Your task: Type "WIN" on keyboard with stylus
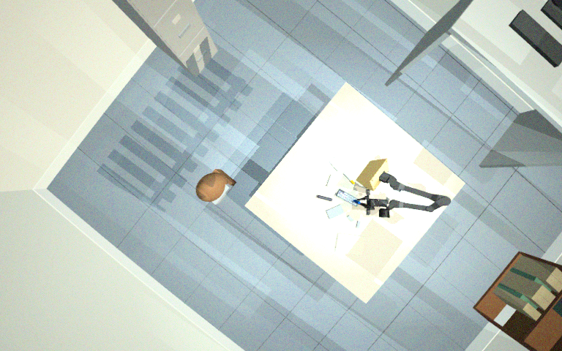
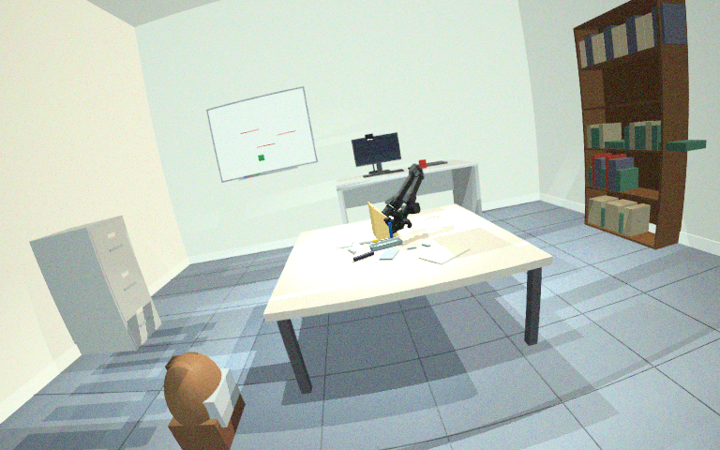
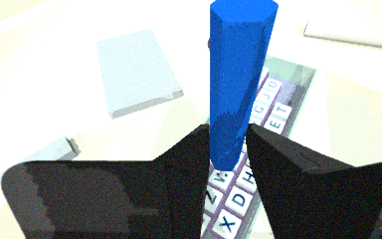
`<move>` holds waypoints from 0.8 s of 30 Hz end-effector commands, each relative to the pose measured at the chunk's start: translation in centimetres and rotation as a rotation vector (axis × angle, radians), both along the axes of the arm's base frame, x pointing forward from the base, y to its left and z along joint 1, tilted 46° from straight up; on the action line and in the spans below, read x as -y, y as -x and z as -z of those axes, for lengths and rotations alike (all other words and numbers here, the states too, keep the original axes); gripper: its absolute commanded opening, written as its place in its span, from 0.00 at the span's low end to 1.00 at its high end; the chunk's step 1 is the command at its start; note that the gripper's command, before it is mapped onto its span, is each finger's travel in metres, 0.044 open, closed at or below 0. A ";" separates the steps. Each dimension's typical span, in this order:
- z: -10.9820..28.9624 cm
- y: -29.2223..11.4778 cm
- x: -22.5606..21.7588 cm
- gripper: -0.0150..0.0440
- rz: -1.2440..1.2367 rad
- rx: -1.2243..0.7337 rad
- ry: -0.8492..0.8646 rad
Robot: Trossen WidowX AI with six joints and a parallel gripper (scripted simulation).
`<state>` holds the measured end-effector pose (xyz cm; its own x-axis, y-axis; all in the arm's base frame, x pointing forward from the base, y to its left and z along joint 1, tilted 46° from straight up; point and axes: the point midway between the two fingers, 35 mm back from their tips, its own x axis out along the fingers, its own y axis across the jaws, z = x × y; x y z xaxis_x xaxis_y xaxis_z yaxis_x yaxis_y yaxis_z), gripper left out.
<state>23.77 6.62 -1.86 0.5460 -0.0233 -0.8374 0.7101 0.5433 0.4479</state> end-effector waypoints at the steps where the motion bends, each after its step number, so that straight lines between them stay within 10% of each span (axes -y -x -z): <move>1: 0.2 0.0 0.0 0.39 0.007 0.001 0.003; 24: -1.5 -0.4 1.6 0.39 0.007 0.000 0.003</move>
